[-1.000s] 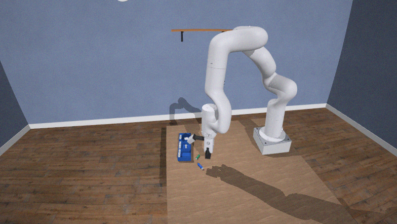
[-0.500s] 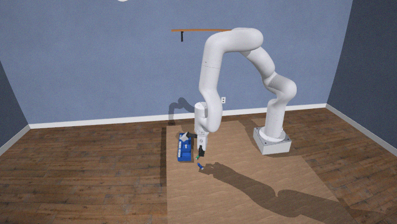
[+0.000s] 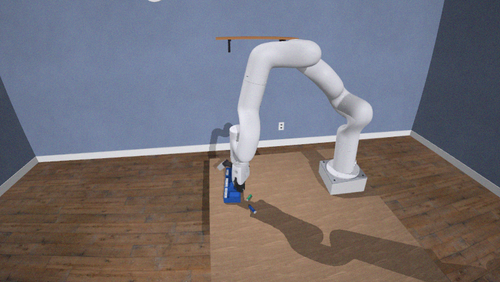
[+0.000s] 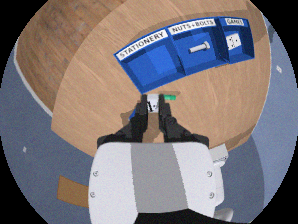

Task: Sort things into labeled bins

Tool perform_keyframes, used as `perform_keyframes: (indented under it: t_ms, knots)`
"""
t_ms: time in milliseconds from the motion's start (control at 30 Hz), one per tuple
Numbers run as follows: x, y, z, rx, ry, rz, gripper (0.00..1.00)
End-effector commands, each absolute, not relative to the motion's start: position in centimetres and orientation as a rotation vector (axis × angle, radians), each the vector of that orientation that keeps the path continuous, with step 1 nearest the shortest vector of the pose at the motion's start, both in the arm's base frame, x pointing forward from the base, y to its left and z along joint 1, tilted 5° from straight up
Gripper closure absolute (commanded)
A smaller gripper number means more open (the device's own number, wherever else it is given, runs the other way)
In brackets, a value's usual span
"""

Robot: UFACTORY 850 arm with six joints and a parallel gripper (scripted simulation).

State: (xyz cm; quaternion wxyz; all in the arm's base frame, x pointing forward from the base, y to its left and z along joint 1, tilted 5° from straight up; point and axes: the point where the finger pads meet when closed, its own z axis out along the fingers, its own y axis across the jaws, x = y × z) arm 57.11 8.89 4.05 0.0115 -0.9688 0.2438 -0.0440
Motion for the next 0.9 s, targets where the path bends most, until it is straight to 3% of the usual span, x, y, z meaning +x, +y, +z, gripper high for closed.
perform_keyframes:
  t_ms: [0,867]
  knots:
    - [58.6,8.1,4.2,-2.983,0.894,-0.133,1.0]
    - [60.7,6.7,4.4,-2.3,2.022,-0.082,1.0]
